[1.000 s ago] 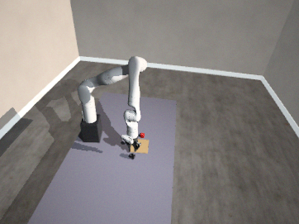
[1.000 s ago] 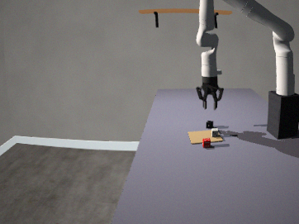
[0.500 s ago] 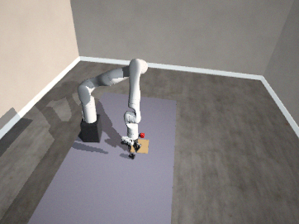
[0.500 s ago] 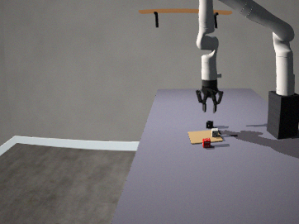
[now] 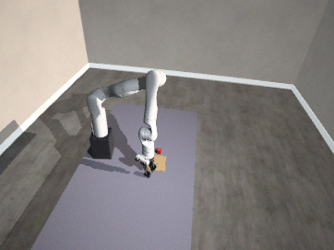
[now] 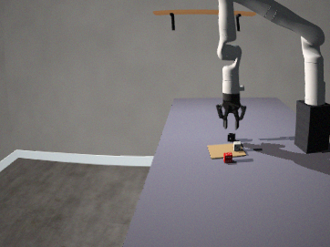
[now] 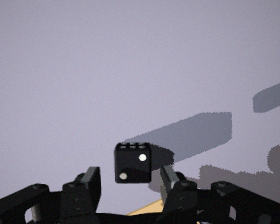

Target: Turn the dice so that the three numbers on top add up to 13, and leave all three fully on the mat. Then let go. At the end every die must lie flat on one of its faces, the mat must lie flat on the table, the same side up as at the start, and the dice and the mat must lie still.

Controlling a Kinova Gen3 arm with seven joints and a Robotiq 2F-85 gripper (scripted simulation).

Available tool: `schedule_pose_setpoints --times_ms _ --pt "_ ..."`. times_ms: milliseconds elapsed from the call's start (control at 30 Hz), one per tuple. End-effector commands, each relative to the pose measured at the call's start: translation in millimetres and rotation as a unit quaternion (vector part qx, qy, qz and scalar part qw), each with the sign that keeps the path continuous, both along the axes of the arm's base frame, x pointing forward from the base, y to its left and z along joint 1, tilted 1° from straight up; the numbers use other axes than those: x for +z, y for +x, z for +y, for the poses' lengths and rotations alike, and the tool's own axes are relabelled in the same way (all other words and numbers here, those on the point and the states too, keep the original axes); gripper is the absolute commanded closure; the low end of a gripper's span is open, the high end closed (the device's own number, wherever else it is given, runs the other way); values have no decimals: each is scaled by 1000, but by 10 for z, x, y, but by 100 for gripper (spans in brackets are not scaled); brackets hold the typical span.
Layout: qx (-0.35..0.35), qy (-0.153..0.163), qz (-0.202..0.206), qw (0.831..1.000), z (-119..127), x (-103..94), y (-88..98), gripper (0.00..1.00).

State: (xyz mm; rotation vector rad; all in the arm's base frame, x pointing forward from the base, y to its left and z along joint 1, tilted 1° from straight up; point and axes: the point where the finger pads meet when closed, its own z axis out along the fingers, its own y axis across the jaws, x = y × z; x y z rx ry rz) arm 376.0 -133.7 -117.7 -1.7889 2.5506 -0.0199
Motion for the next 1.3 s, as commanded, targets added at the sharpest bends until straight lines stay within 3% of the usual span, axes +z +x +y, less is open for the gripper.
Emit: schedule_pose_setpoints --times_ms 0,1267 --pt "-2 0 3 1000 -15 -56 -24 54" --pt "-2 0 3 1000 -16 -141 -21 54"
